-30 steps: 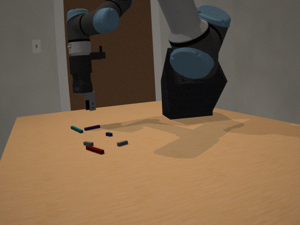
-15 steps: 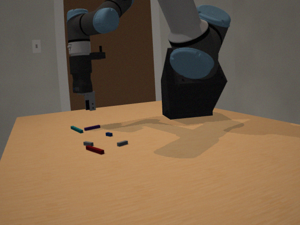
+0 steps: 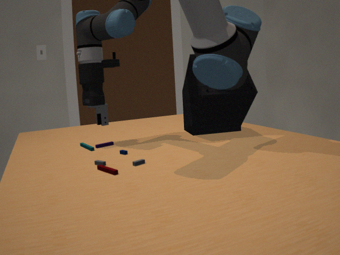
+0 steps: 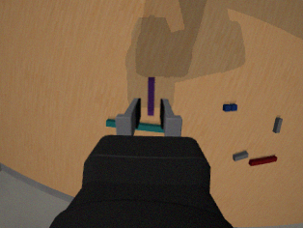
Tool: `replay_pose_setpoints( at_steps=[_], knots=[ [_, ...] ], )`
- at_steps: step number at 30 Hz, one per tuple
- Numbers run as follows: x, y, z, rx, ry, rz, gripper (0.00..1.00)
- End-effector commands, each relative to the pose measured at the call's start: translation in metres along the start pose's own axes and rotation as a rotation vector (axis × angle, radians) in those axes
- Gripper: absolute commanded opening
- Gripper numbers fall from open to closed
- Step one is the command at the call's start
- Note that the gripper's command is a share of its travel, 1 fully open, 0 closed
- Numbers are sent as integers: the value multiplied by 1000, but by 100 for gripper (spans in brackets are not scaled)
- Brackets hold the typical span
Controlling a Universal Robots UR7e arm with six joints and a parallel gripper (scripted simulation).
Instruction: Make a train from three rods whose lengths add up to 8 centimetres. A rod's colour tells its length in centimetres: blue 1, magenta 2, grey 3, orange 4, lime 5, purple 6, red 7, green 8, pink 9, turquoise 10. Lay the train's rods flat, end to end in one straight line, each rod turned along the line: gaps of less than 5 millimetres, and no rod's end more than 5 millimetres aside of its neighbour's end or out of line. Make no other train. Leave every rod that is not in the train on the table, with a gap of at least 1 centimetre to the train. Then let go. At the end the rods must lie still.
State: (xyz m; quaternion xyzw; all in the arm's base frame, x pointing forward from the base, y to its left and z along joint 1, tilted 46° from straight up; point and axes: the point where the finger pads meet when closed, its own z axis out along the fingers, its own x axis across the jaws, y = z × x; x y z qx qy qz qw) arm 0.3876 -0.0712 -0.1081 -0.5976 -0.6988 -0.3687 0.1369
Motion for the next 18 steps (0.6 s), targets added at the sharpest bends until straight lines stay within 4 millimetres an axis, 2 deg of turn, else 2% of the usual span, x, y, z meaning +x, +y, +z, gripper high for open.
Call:
replay_pose_setpoints(
  at_steps=[1,18],
  knots=[
    [0,0,1,-1,-1,0,54],
    [0,0,19,-1,-1,0,54]
  ],
)
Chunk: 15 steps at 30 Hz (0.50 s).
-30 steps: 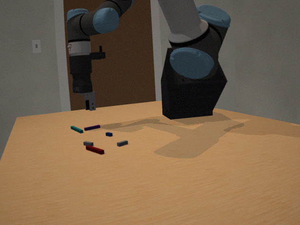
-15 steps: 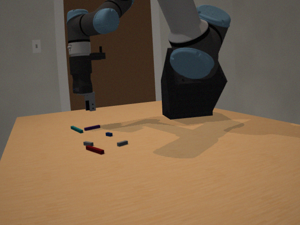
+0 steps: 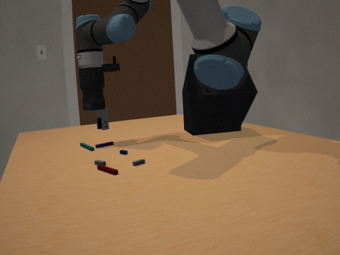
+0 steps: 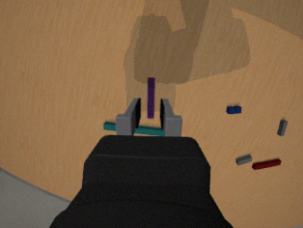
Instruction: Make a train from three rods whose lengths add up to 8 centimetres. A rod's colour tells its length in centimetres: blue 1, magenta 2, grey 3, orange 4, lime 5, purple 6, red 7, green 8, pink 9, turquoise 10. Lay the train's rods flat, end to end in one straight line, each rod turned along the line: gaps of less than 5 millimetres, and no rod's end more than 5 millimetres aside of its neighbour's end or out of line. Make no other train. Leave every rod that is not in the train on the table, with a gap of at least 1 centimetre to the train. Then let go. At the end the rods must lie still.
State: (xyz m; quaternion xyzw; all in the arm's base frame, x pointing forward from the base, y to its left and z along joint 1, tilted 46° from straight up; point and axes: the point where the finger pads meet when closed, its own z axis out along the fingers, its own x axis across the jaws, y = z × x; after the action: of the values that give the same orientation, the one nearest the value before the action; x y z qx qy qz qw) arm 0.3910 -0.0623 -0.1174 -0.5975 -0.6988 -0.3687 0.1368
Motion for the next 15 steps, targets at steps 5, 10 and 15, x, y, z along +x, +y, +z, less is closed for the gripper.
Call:
replay_pose_setpoints(
  at_steps=[5,10,15],
  knots=[
    [0,0,13,-1,-1,0,54],
    [0,0,18,-1,-1,0,54],
    [0,0,25,-1,-1,0,54]
  ],
)
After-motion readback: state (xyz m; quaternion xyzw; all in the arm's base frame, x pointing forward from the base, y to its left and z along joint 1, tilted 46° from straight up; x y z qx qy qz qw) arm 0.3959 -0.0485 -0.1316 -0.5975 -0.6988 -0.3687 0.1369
